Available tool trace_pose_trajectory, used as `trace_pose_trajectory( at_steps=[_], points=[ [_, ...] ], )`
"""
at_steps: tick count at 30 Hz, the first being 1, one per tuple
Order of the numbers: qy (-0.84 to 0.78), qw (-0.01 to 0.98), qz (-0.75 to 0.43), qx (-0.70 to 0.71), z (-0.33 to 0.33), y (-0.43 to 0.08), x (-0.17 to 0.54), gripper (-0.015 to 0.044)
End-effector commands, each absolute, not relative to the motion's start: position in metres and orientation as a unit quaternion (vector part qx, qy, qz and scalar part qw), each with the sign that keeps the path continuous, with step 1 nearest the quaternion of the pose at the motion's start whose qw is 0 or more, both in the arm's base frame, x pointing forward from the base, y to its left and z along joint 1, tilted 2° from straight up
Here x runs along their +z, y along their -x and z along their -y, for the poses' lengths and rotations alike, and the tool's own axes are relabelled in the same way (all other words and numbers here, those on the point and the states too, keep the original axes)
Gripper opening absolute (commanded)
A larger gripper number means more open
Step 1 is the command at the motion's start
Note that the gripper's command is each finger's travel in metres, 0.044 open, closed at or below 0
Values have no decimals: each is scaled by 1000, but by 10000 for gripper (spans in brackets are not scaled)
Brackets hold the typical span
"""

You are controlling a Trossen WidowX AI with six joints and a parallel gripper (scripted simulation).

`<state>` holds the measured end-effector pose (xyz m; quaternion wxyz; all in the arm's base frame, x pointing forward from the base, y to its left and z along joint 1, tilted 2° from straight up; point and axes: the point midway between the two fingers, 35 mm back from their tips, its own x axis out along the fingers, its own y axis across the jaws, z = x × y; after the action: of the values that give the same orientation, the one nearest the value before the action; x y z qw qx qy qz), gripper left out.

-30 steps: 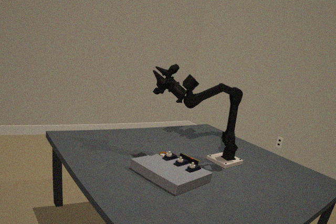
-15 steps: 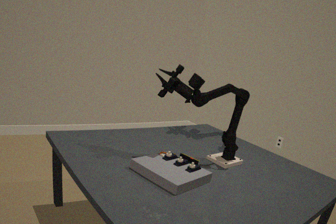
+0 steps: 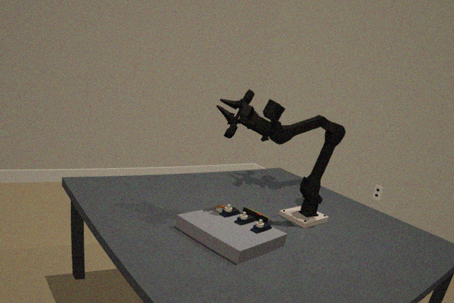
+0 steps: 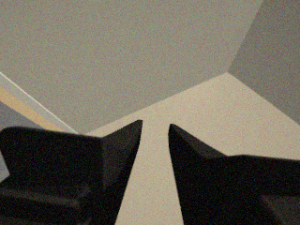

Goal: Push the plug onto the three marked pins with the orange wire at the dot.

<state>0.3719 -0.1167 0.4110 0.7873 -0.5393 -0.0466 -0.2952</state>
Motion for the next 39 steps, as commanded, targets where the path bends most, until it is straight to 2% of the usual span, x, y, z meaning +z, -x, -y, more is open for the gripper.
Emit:
trace_pose_trajectory(
  at_steps=[1, 20, 39],
  points=[
    [497, 825, 58, -263, 104, -369, 402, 115],
    [267, 952, 79, -127, 50, -347, 371, 115],
    [5, 1000, 30, 0, 0, -315, 329, 115]
  ],
)
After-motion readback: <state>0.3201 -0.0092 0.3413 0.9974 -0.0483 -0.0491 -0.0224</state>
